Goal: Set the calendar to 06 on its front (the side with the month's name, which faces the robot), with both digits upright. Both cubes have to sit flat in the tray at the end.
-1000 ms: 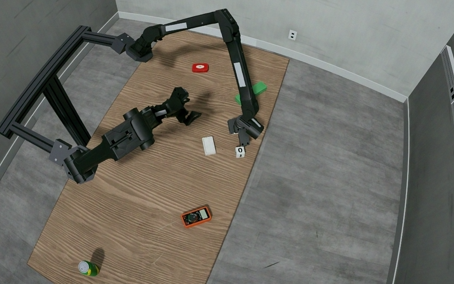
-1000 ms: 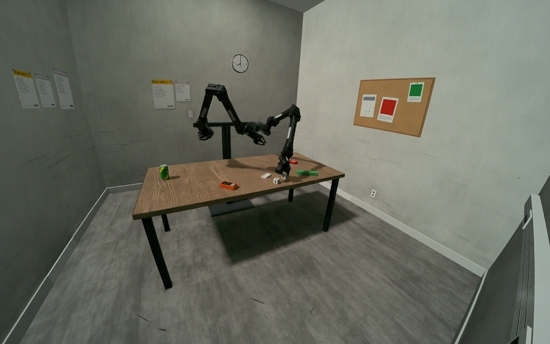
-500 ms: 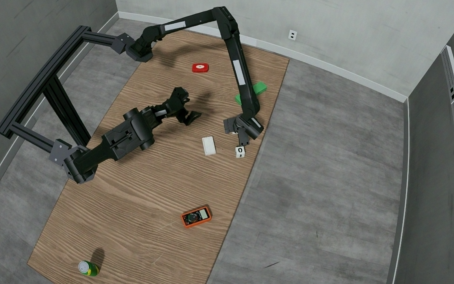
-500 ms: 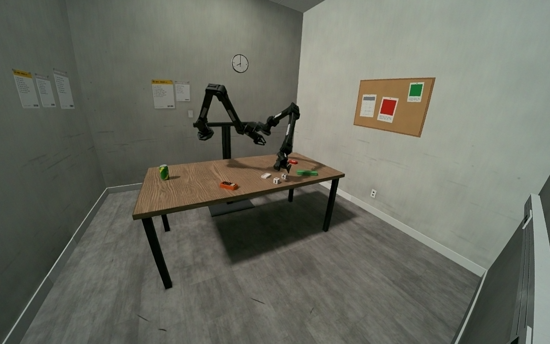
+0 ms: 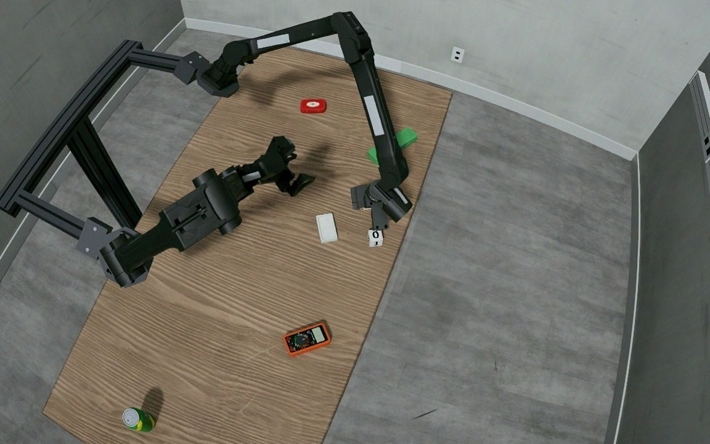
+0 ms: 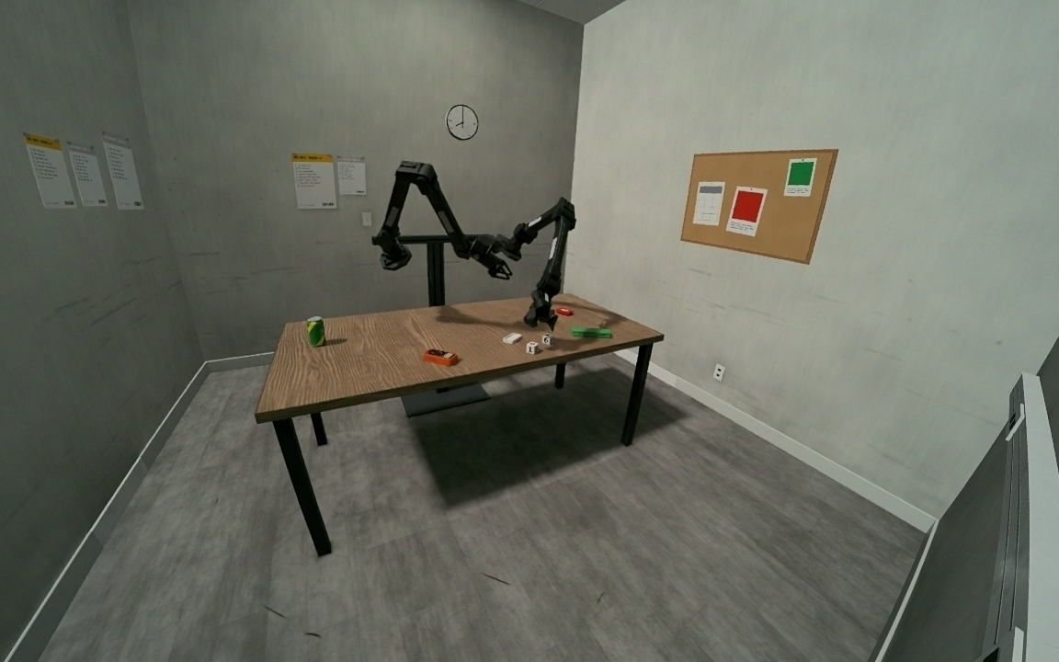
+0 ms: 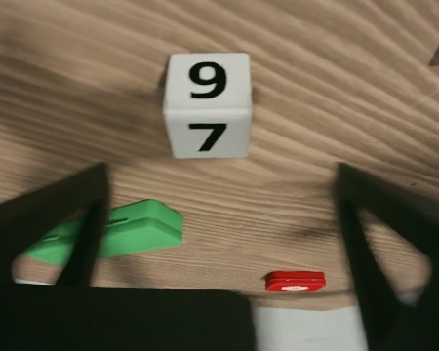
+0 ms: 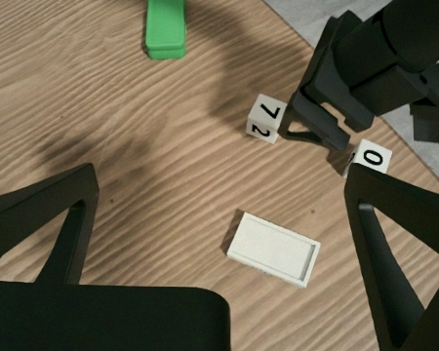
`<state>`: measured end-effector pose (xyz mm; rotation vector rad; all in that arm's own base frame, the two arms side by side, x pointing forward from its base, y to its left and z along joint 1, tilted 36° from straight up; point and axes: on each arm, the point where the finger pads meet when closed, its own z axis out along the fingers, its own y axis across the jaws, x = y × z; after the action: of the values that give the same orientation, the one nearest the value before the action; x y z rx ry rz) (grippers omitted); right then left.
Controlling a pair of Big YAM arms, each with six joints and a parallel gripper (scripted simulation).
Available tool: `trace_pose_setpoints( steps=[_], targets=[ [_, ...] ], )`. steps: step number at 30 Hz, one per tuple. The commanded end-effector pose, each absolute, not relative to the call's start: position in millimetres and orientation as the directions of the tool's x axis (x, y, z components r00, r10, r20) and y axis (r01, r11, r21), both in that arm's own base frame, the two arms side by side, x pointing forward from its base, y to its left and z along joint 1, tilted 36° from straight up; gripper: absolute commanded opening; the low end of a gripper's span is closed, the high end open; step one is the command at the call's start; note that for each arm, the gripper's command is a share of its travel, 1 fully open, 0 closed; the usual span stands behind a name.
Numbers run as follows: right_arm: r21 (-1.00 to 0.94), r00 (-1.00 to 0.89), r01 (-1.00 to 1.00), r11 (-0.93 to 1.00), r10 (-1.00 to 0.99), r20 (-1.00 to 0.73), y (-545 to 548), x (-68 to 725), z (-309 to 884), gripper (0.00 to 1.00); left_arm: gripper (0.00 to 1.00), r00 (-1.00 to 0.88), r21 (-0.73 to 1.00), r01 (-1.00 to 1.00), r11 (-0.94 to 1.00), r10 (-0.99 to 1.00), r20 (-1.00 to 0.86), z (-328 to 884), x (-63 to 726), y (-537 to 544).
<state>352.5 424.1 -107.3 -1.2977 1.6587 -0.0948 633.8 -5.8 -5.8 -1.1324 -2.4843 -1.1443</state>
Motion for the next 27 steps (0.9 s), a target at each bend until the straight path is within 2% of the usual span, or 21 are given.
trace_pose_setpoints(
  steps=[1, 2, 3, 4, 8, 16, 27],
  targets=[
    [-0.572, 0.056, -0.678, 0.462, -0.743, -0.667, 434, 366, -94, 1.00, 0.77, -0.706, 0.580, 0.695, 0.426, 0.557, 0.437, -8, 643, -5],
    [-0.572, 0.056, -0.678, 0.462, -0.743, -0.667, 434, 366, -94, 1.00, 0.77, -0.706, 0.580, 0.695, 0.426, 0.557, 0.437, -8, 643, -5],
    [-0.567, 0.055, -0.668, 0.483, -0.727, -0.684, 437, 367, -91, 1.00, 0.66, -0.709, 0.581, 0.692, 0.429, 0.555, 0.434, -8, 645, -8],
    [-0.563, 0.045, -0.664, 0.492, -0.725, -0.687, 436, 367, -96, 1.00, 0.64, -0.712, 0.581, 0.689, 0.433, 0.554, 0.432, -9, 648, -10],
    [-0.556, 0.018, -0.581, 0.594, -0.674, -0.739, 445, 367, -94, 1.00, 0.64, -0.711, 0.583, 0.688, 0.432, 0.564, 0.420, -10, 666, -40],
    [-0.482, -0.051, -0.202, 0.852, -0.501, -0.864, 428, 376, -81, 1.00, 0.64, -0.709, 0.580, 0.689, 0.435, 0.572, 0.413, -19, 706, -90],
    [-0.454, -0.078, -0.027, 0.891, -0.455, -0.887, 409, 373, -83, 1.00, 0.64, -0.681, 0.579, 0.715, 0.391, 0.579, 0.449, -37, 713, -117]
  ],
)
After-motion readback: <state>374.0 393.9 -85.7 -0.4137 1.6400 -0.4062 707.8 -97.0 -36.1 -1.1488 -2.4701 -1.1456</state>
